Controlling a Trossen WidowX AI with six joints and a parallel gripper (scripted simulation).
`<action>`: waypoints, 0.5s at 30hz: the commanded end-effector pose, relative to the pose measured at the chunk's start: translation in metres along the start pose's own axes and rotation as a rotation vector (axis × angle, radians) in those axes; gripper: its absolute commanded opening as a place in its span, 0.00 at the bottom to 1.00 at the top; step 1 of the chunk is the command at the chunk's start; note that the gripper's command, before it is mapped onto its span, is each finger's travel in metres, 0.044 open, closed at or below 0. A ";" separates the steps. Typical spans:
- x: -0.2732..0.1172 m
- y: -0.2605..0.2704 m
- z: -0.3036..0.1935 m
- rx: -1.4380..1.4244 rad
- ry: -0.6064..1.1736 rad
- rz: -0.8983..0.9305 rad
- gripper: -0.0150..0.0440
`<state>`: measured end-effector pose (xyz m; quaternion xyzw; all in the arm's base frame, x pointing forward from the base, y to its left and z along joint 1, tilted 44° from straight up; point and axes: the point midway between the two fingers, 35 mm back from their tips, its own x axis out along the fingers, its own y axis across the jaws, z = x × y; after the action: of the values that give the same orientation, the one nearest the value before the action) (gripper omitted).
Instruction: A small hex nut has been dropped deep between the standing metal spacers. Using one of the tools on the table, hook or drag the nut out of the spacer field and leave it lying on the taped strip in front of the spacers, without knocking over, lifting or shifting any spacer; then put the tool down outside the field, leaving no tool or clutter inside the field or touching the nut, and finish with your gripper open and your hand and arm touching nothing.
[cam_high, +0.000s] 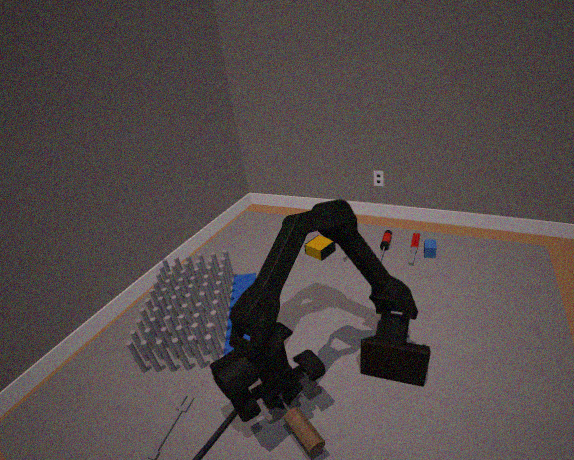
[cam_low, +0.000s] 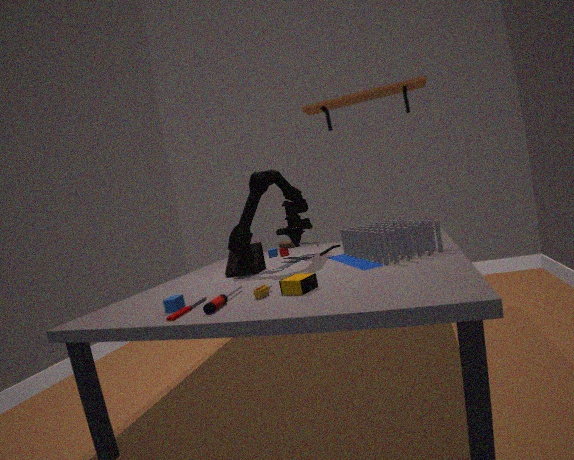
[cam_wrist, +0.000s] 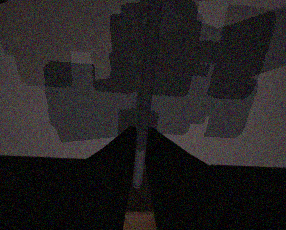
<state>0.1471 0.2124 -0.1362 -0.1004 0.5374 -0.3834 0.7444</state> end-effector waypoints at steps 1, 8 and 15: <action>-0.002 0.000 0.002 -0.017 -0.001 0.013 0.25; 0.007 0.001 0.002 -0.015 -0.001 0.011 0.25; 0.019 0.002 0.002 -0.013 -0.001 0.011 0.25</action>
<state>0.1507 0.2031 -0.1461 -0.1009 0.5398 -0.3785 0.7451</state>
